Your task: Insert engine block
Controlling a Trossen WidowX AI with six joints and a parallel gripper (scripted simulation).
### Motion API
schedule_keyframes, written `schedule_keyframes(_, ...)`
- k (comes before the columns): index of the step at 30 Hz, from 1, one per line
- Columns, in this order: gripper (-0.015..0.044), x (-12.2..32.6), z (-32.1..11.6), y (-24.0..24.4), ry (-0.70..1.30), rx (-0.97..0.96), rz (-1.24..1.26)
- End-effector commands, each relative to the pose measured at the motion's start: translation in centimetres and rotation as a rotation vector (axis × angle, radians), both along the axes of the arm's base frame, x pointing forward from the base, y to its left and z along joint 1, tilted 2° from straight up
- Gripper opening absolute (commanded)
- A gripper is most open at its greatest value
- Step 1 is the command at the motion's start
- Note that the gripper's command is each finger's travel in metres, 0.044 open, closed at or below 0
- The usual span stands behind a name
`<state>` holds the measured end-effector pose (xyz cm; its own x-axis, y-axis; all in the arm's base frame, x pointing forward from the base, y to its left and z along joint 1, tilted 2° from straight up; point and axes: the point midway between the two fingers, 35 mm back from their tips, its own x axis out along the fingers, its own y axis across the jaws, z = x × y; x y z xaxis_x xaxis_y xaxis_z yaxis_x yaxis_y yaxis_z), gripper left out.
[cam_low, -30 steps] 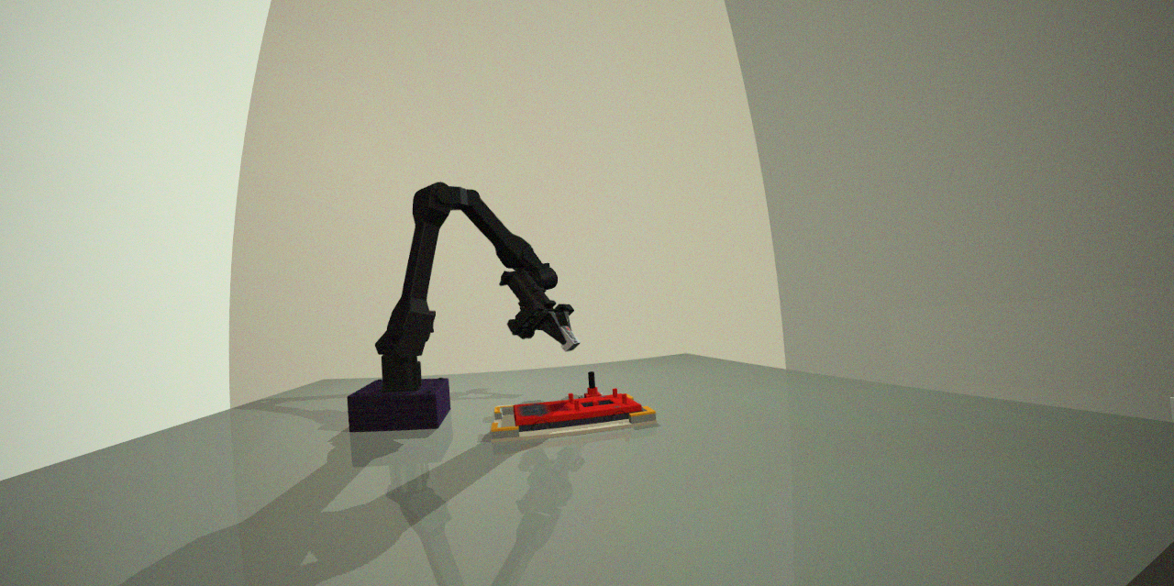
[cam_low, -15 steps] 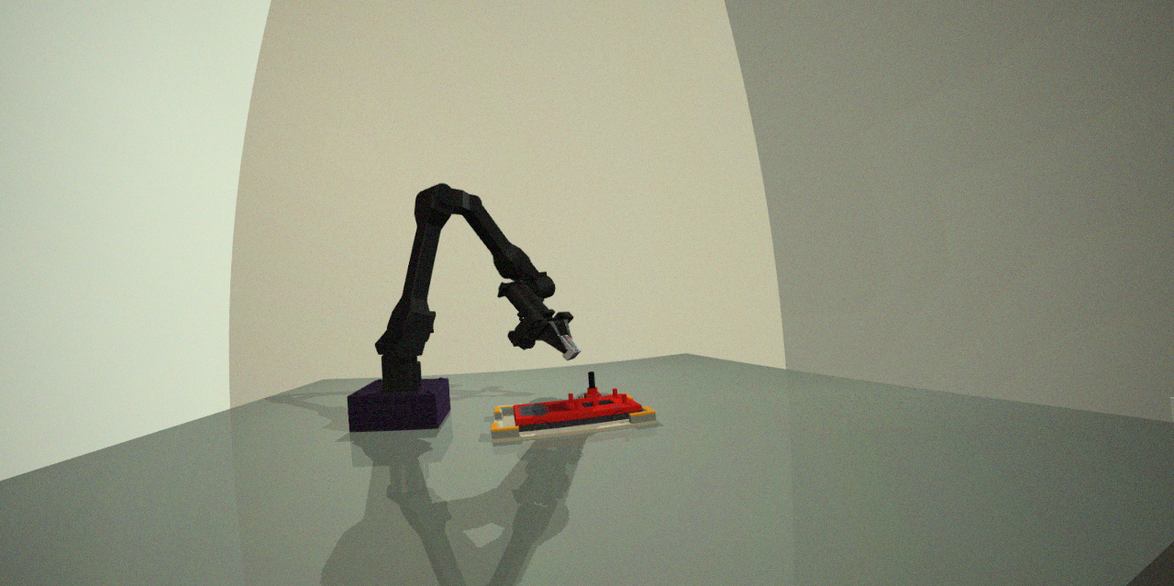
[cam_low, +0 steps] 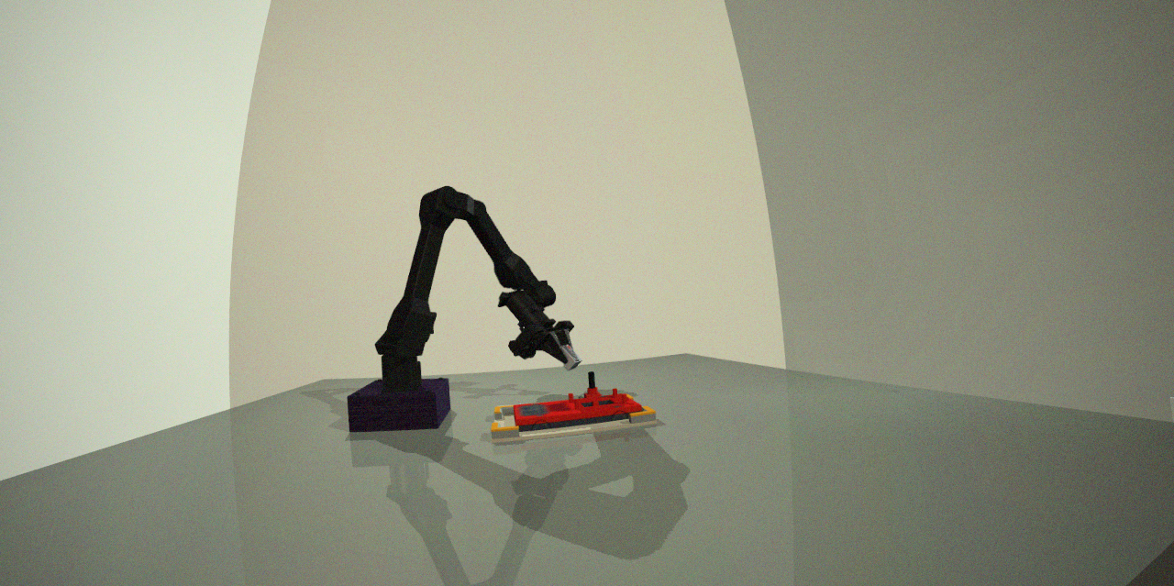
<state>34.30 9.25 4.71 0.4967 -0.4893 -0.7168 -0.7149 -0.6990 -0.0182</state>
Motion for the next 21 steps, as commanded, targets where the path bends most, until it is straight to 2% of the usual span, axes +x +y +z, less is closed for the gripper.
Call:
schedule_keyframes(1,0.0000,-0.1,-0.9,-0.2,0.006,-0.010,-0.003)
schedule_keyframes(21,0.0000,0.0,-3.9,-0.3,0.006,-0.010,-0.003)
